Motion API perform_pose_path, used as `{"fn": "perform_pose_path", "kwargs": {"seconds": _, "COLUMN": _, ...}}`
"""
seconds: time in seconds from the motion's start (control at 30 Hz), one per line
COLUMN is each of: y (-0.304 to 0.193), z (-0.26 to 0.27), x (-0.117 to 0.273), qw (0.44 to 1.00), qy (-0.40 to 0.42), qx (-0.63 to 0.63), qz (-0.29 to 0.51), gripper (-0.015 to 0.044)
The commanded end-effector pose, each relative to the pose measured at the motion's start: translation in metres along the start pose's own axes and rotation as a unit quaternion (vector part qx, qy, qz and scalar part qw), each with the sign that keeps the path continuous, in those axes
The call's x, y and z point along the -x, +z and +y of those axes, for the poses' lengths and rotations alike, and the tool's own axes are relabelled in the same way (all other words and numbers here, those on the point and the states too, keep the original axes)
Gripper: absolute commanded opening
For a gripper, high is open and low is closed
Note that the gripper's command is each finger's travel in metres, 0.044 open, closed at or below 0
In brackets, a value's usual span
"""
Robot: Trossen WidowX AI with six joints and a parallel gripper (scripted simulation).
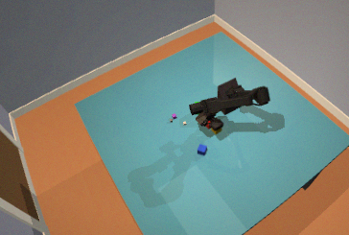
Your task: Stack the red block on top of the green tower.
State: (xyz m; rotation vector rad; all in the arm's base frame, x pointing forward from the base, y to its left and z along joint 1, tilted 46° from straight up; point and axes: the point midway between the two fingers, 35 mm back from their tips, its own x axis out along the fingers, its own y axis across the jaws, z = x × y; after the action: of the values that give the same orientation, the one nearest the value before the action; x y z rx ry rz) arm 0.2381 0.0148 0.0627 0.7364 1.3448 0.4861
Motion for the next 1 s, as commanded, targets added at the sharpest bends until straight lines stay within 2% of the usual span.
{"fn": "perform_pose_path", "kwargs": {"seconds": 0.0, "y": 0.002, "z": 0.000, "x": 0.020, "qw": 1.000, "qy": -0.002, "qx": 0.004, "qz": -0.004, "gripper": 0.0000}}
{"fn": "perform_pose_path", "kwargs": {"seconds": 0.17, "y": 0.002, "z": 0.000, "x": 0.037, "qw": 1.000, "qy": -0.002, "qx": 0.004, "qz": -0.004, "gripper": 0.0000}}
{"fn": "perform_pose_path", "kwargs": {"seconds": 0.57, "y": 0.001, "z": -0.002, "x": 0.038, "qw": 1.000, "qy": -0.003, "qx": 0.003, "qz": -0.005, "gripper": 0.0000}}
{"fn": "perform_pose_path", "kwargs": {"seconds": 0.97, "y": 0.000, "z": -0.067, "x": 0.043, "qw": 1.000, "qy": -0.022, "qx": -0.004, "qz": -0.015, "gripper": 0.0000}}
